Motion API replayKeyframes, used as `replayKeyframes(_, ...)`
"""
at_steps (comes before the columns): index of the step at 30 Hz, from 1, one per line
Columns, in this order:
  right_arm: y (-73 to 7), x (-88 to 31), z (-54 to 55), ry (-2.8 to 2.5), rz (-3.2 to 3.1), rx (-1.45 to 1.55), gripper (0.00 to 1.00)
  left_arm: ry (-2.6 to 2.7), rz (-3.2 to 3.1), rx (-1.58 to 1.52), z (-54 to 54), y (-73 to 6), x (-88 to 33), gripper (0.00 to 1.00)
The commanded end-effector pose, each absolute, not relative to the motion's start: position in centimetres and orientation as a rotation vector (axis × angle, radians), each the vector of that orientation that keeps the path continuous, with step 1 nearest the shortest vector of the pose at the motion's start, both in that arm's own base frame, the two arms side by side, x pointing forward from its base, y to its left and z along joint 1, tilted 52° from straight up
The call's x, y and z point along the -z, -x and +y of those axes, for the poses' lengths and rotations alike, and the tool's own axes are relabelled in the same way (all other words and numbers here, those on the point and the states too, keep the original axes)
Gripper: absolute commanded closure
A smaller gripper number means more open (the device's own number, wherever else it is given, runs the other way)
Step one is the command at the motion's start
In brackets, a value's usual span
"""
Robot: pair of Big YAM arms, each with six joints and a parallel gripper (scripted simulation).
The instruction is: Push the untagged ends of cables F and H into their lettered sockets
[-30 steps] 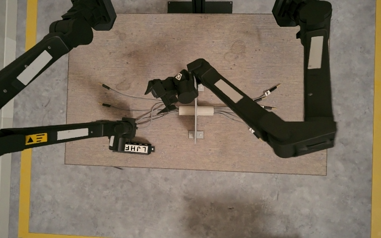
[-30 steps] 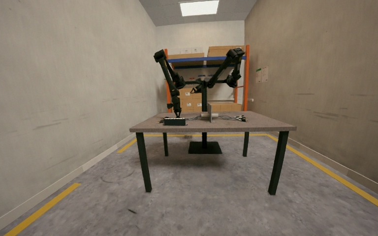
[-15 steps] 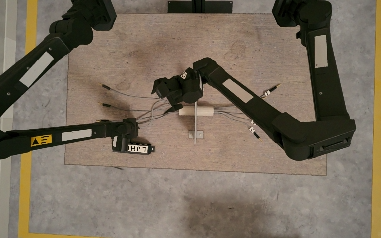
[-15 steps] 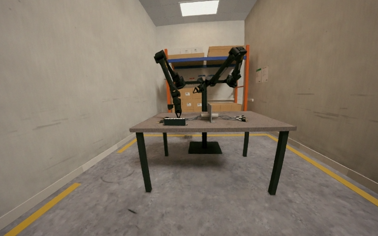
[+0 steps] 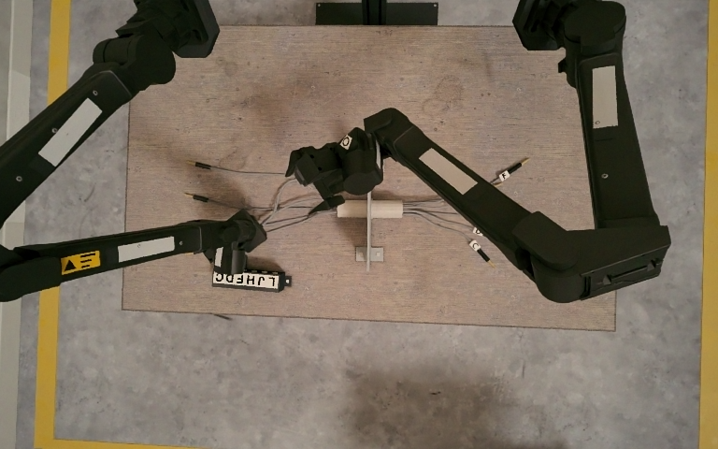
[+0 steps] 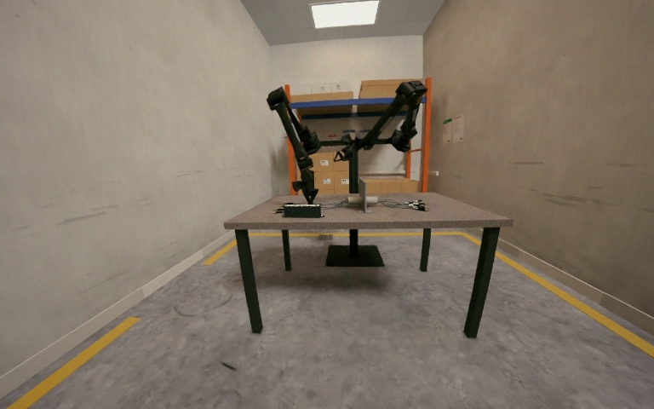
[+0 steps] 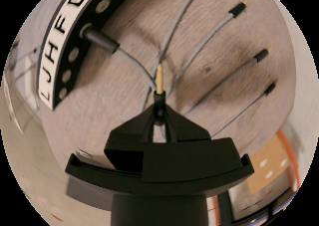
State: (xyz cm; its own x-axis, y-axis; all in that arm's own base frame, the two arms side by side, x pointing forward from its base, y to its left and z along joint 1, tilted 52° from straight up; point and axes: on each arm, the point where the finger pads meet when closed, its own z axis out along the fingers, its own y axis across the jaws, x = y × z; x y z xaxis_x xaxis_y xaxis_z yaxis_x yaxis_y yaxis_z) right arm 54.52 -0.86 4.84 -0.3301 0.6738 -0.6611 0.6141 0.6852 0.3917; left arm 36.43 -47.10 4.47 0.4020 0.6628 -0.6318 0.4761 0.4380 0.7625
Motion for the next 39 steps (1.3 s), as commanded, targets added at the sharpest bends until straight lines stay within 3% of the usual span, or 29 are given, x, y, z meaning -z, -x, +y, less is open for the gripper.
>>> replayKeyframes(1, -53.8, -3.4, 0.1, -0.710, 2.157, 0.033, 0.95, -1.193, 1.236, -0.158, -47.2, -36.2, -4.4, 0.00)
replayKeyframes(18, -53.8, -3.3, -0.6, -0.052, 2.273, 0.330, 0.95, -1.188, 1.231, -0.155, -47.3, -36.3, -4.6, 0.00)
replayKeyframes(39, -55.2, -6.5, -0.5, -0.052, 2.249, 0.327, 0.95, -1.188, 1.231, -0.155, -47.3, -36.3, -4.6, 0.00)
